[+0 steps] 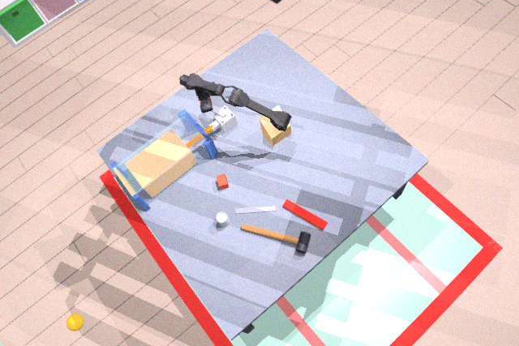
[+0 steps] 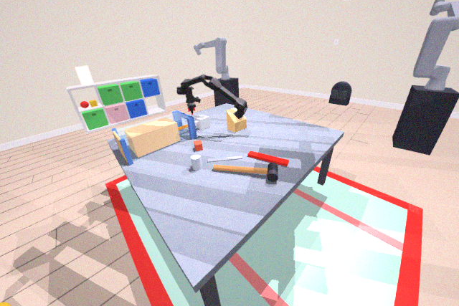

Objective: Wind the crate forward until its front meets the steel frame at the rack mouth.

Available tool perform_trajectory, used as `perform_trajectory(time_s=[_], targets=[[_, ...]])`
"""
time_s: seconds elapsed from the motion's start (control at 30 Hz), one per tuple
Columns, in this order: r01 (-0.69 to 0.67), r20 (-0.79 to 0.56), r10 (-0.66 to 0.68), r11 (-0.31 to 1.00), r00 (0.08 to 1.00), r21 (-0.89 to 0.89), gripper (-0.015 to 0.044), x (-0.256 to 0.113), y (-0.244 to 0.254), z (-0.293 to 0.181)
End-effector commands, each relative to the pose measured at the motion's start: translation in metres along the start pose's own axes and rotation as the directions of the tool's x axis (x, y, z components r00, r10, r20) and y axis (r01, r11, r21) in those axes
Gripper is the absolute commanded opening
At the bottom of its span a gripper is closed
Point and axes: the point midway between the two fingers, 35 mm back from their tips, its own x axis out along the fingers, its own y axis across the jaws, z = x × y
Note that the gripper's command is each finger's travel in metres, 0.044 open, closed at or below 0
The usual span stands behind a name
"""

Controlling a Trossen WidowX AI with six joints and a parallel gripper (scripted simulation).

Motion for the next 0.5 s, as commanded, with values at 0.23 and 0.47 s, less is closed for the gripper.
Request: perform_trajectory(time_s=[0.23, 0.47], targets=[[0.022, -0.015, -0.022, 1.0, 1.0, -0.016, 0.0, 0.001, -0.026, -0.019], [0.022, -0.015, -0.023, 1.0, 1.0, -0.017, 0.0, 0.001, -0.035, -0.023]])
